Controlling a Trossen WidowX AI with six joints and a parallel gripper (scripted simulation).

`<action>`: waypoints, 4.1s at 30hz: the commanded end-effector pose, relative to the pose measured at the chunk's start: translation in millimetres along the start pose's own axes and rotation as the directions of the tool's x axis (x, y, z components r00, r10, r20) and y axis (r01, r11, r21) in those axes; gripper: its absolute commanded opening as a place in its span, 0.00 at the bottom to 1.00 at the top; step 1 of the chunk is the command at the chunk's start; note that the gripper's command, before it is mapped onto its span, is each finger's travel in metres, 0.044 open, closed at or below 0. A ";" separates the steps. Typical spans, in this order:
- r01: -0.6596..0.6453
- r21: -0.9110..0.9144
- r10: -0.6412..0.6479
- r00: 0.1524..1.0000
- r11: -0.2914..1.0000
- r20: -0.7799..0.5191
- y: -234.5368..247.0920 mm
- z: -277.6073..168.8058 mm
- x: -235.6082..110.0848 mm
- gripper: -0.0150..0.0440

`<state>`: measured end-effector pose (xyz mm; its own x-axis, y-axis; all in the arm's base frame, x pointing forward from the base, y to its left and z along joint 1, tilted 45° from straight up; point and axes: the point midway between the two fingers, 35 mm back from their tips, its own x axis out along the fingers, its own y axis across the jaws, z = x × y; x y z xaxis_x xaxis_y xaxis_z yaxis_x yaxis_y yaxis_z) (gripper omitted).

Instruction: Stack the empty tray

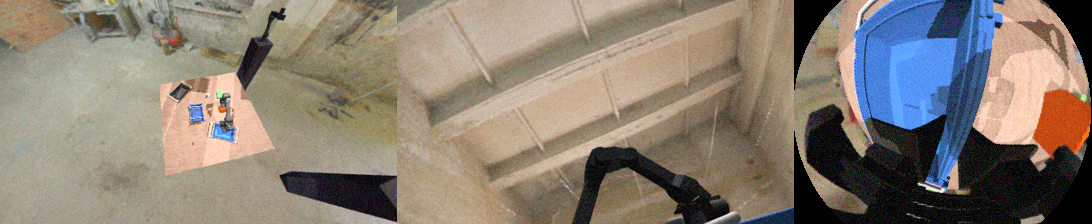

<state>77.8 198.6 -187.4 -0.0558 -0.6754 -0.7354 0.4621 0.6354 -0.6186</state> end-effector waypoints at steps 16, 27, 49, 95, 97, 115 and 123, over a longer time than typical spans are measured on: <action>0.009 0.000 -0.009 1.000 1.000 -0.001 -2.4 -0.3 -61.5 0.25; 0.002 -0.001 -0.002 1.000 1.000 -0.002 18.4 -4.7 -89.2 0.25; -0.013 -0.004 0.013 1.000 1.000 -0.006 47.4 -10.5 -148.0 0.25; -0.051 0.185 0.054 0.999 0.981 -0.010 41.9 70.6 -177.5 0.25; -0.055 0.213 0.058 0.998 0.975 -0.009 39.5 82.8 -179.5 0.25; -0.078 0.465 0.083 0.997 0.882 0.010 3.2 190.0 -187.1 0.25; -0.081 0.569 0.082 0.996 0.818 0.024 -21.2 234.1 -184.6 0.25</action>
<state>275.3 230.7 11.6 -0.0220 -0.6354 -0.7719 0.8625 0.3784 -0.3361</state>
